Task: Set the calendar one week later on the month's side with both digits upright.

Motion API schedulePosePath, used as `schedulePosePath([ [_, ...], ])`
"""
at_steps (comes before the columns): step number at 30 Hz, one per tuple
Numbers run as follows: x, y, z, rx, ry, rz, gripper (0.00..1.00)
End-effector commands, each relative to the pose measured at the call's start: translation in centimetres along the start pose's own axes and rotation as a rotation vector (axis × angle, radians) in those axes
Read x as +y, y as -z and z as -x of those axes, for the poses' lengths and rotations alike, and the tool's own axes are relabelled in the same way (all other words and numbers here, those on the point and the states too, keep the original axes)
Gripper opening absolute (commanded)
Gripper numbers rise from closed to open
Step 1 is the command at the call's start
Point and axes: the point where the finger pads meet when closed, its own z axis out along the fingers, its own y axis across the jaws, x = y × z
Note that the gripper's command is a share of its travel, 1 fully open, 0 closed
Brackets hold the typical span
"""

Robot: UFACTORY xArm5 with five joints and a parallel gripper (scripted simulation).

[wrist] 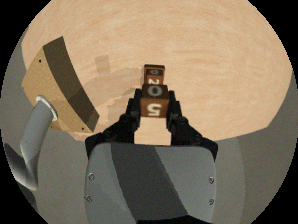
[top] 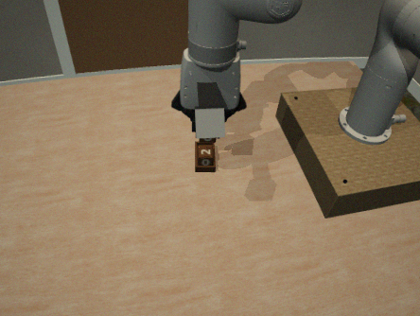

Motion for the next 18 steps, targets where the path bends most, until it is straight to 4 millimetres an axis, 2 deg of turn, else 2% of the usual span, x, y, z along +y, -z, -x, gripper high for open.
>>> schedulePosePath([
  [1,0.4,-0.3,-4.4,0.002,-0.007,0.0,0.29],
  [2,0.2,-0.5,-6.1,0.003,-0.007,0.0,0.29],
  [3,0.2,-0.5,-6.1,0.003,-0.007,0.0,0.29],
  [4,0.0,-0.6,-7.0,0.004,-0.007,0.0,0.29],
  [18,0.0,-0.6,-7.1,0.004,-0.007,0.0,0.29],
])
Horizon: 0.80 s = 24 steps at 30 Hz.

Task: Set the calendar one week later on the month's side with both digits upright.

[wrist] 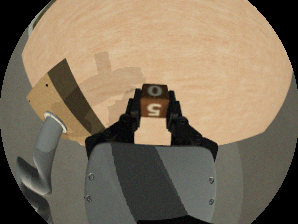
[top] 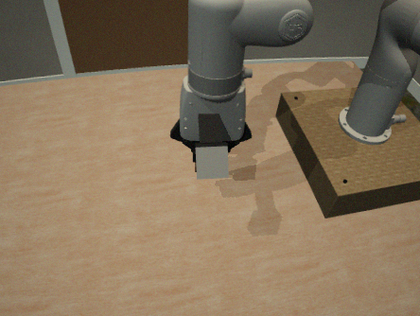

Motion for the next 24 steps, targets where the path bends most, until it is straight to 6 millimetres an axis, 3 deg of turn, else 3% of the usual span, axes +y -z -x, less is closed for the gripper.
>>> schedulePosePath([
  [1,0.1,0.1,-0.1,0.001,0.0,0.003,0.29],
  [8,0.1,-1.2,0.0,0.001,0.0,0.003,0.29],
  [24,0.2,-7.5,0.0,0.001,0.0,0.003,0.29],
])
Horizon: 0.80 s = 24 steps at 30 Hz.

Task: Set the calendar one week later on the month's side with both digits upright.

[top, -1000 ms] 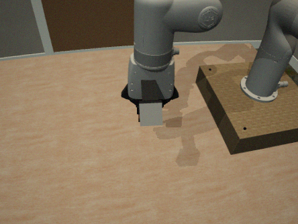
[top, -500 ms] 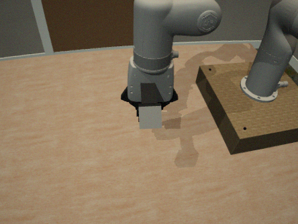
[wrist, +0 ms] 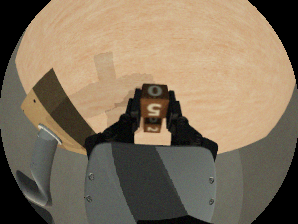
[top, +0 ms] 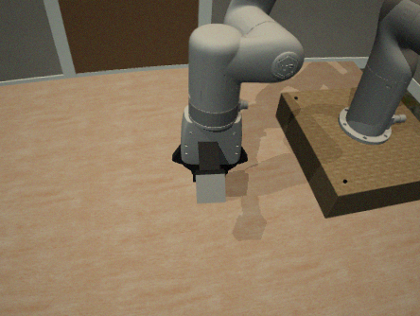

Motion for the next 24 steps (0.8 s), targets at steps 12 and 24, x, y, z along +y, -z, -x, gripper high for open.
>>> schedulePosePath([
  [12,0.3,-3.8,-0.1,0.001,0.0,0.003,0.29],
  [24,0.3,-3.8,-0.1,0.001,0.0,0.003,0.29],
])
